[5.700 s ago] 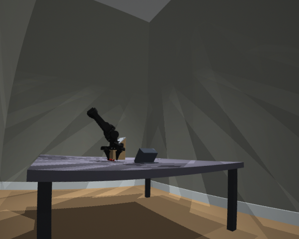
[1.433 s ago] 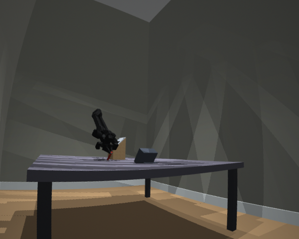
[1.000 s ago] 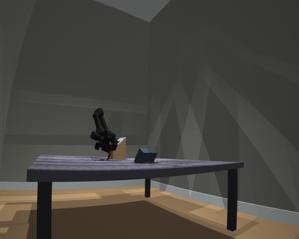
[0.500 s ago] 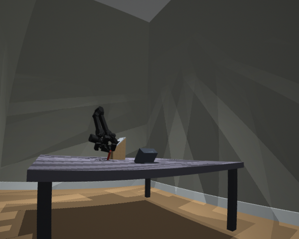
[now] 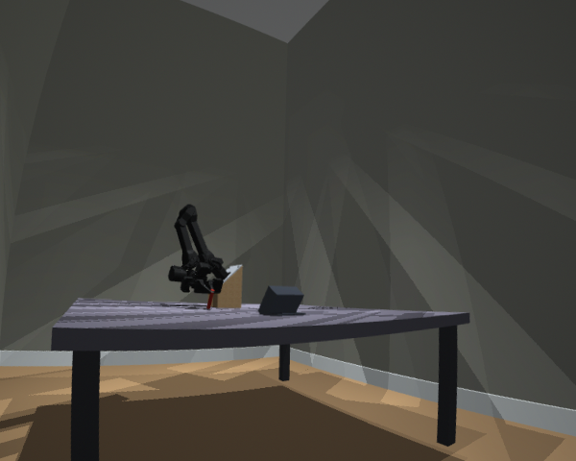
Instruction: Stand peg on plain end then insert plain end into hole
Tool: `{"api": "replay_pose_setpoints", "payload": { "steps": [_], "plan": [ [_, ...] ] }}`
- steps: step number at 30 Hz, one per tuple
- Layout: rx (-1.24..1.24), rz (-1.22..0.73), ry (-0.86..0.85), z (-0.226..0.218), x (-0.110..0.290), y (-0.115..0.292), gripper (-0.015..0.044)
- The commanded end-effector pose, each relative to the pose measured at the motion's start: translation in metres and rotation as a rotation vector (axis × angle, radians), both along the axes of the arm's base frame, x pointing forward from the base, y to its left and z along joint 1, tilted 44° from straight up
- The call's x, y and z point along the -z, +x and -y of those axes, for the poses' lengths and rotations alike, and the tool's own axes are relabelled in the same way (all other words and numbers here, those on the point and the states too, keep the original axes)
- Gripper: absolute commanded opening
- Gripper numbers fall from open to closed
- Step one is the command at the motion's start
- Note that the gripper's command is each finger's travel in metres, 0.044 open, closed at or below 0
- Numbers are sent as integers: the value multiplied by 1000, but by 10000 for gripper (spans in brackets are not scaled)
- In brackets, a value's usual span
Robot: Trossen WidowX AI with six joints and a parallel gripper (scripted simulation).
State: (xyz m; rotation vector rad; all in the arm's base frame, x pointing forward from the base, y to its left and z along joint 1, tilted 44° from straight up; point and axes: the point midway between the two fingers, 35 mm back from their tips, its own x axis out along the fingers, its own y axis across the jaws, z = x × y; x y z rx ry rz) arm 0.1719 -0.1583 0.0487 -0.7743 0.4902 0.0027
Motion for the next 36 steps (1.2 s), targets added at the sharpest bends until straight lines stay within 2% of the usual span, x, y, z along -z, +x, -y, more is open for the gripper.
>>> {"api": "replay_pose_setpoints", "payload": {
  "steps": [1,19,36],
  "plan": [
    [-26,26,1,2,-2,-2,50],
    [-132,138,30,4,-1,-14,50],
    [-112,122,36,5,1,-15,50]
  ]
}}
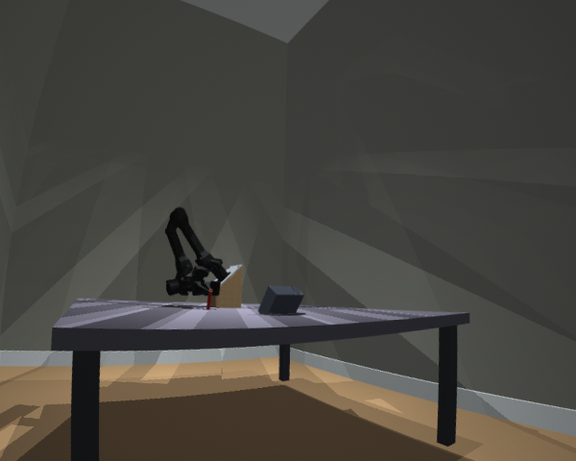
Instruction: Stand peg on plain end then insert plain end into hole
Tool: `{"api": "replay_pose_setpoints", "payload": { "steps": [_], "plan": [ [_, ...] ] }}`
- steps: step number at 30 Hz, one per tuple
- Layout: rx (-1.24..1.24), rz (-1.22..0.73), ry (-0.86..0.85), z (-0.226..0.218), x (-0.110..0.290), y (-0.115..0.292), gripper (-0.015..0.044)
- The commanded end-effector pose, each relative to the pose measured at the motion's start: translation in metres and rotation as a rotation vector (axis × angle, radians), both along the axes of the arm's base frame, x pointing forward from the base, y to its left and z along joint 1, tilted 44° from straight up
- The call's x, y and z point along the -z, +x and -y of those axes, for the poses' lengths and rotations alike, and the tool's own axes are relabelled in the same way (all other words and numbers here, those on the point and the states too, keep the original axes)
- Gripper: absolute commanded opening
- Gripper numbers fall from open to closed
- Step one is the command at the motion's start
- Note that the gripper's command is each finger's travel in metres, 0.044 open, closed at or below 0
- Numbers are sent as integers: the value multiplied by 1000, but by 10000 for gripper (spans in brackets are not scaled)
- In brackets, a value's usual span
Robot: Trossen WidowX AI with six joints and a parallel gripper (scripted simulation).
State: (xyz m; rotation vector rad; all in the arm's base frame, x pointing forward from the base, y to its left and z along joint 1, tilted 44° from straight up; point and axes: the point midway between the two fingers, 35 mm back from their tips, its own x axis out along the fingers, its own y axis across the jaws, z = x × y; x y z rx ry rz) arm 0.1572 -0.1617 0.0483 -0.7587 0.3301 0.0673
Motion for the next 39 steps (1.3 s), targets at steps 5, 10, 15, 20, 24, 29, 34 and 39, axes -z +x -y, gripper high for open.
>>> {"api": "replay_pose_setpoints", "payload": {
  "steps": [5,10,15,20,24,29,34,39],
  "plan": [
    [1,-1,5,2,3,0,50],
    [2,0,10,1,3,-1,50],
    [1,2,15,1,3,-3,50],
    [0,3,18,0,5,-4,50],
    [-2,7,21,0,6,-5,50],
    [-6,13,24,0,7,-6,50],
    [-10,20,27,-1,8,-7,50],
    [-15,26,30,-2,9,-8,50]
  ]
}}
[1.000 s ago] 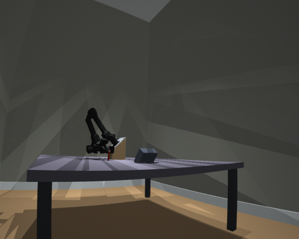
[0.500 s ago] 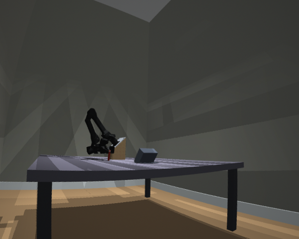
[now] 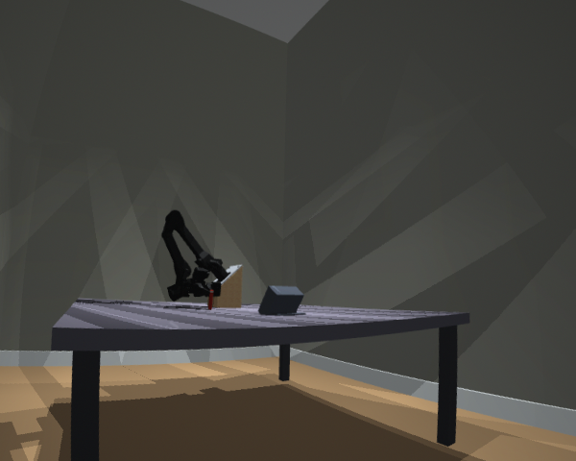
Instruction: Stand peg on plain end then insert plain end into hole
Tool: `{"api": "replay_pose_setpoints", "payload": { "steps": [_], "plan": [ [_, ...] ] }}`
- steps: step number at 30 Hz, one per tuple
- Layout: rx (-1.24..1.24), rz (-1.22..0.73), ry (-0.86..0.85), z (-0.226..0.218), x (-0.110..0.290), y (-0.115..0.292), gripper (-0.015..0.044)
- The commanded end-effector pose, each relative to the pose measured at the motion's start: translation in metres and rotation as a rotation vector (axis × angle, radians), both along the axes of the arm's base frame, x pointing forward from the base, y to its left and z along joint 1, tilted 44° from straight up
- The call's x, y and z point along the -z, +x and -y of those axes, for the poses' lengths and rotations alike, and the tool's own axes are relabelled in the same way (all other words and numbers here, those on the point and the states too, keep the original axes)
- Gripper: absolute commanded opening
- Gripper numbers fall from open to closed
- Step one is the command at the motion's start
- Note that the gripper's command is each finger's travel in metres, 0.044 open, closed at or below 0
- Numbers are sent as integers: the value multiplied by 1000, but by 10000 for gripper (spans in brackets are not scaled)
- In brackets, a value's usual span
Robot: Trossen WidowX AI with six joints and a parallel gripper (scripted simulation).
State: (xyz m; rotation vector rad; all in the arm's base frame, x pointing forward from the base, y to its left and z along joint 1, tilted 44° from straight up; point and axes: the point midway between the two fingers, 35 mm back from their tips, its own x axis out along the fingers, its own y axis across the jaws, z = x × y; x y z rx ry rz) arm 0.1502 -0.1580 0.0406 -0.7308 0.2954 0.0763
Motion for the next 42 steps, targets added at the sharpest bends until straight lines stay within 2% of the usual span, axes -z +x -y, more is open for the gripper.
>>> {"api": "replay_pose_setpoints", "payload": {
  "steps": [1,17,18,21,42],
  "plan": [
    [0,-1,0,1,2,-2,50],
    [-10,20,14,-2,5,-5,50],
    [-11,22,15,-3,4,-3,56],
    [-12,23,16,-4,4,-4,130],
    [-12,23,16,-4,4,-4,130]
  ]
}}
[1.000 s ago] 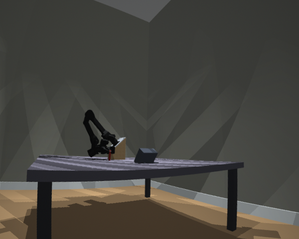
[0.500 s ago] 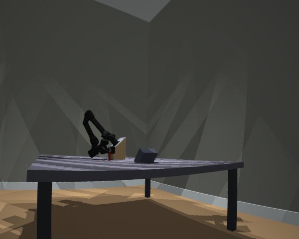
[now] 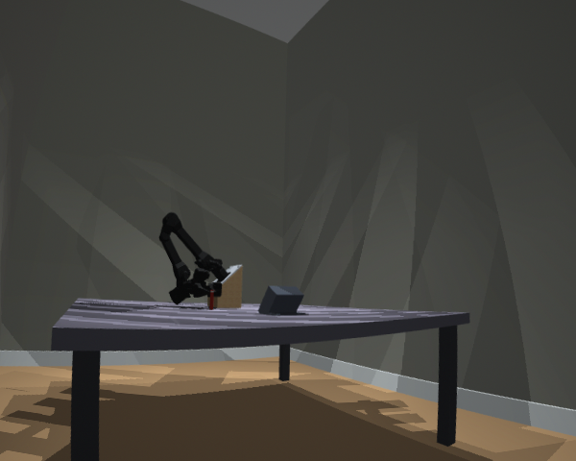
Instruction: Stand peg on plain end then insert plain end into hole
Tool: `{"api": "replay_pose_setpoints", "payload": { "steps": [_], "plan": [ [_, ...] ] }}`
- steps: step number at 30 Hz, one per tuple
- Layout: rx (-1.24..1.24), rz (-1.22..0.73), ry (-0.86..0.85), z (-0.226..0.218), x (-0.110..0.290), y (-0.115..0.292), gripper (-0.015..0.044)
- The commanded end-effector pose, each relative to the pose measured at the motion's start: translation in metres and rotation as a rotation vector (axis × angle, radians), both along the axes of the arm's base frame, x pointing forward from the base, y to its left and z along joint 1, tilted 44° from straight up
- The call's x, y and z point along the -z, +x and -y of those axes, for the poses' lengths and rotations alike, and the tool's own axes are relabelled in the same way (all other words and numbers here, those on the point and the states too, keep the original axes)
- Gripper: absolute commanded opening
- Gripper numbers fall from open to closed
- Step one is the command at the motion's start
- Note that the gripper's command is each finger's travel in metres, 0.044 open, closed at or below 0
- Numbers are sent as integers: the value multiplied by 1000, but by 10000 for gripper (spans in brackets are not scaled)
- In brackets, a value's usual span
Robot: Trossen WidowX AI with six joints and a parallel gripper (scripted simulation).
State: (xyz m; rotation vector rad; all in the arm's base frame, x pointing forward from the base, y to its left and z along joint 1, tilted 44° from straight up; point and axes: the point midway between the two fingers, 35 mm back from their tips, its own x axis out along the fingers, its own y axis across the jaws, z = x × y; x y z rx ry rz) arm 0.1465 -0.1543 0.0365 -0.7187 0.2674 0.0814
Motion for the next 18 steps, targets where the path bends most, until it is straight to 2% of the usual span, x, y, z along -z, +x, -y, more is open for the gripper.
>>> {"api": "replay_pose_setpoints", "payload": {
  "steps": [1,15,18],
  "plan": [
    [0,0,1,0,0,0,130],
    [0,0,1,0,0,0,130],
    [0,0,1,0,0,0,209]
  ]
}}
